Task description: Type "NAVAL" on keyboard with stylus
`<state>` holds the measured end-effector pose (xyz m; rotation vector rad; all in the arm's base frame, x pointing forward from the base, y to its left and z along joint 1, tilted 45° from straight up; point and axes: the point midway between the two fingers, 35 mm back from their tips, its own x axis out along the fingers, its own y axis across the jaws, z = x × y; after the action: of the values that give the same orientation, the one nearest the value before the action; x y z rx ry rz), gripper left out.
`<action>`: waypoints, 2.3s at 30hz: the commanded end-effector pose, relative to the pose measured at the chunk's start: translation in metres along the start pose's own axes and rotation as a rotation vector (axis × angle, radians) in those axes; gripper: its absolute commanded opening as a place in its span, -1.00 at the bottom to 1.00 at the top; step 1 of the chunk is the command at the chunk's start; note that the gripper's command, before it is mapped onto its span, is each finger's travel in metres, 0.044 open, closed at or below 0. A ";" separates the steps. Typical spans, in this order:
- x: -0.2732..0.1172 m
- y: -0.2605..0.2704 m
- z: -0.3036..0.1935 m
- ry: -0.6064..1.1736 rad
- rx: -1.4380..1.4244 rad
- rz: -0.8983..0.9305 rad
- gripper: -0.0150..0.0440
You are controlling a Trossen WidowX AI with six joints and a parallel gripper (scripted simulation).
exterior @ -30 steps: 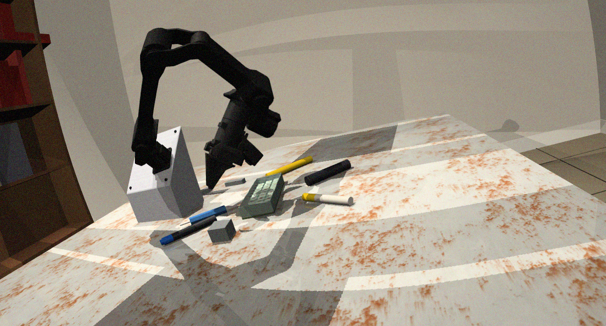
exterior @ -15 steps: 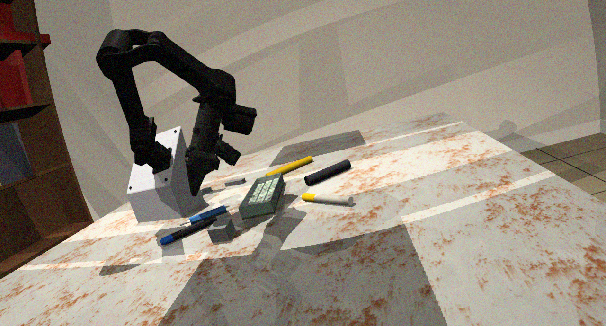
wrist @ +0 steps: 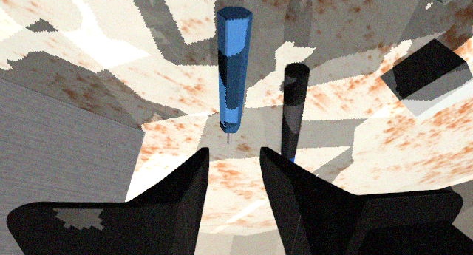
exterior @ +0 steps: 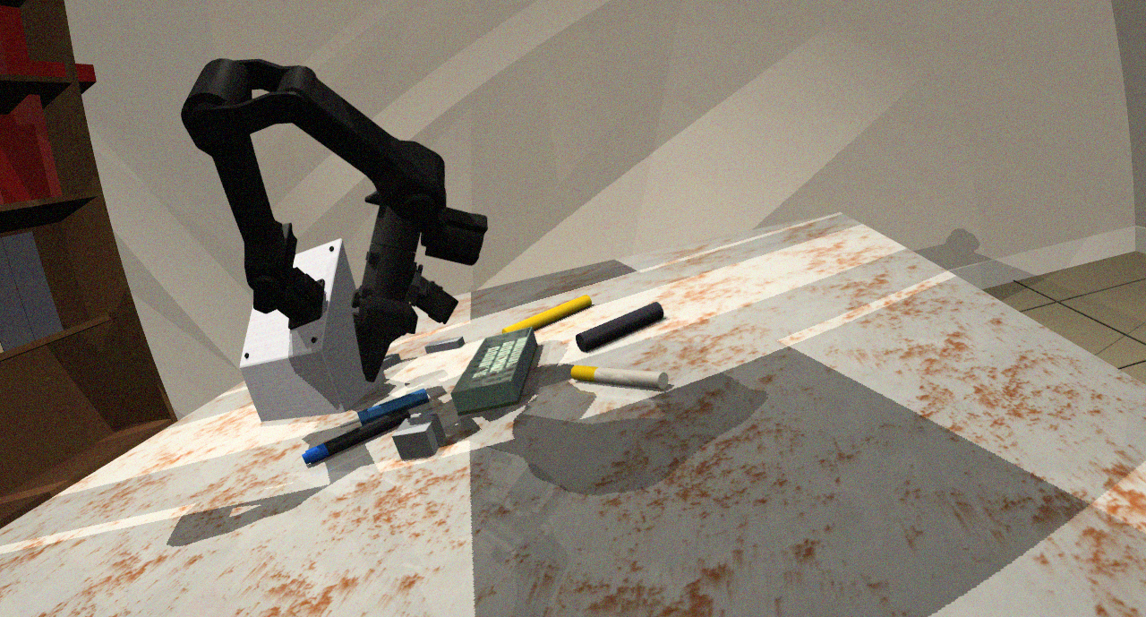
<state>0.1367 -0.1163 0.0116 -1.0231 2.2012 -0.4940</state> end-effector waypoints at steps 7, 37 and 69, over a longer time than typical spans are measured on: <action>0.008 0.000 0.004 0.002 -0.006 -0.004 0.02; 0.030 0.001 0.017 0.003 -0.006 -0.005 0.02; 0.035 0.001 0.020 -0.001 0.000 0.000 -0.49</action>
<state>0.1324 -0.1469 -0.0192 -1.0271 2.2045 -0.4941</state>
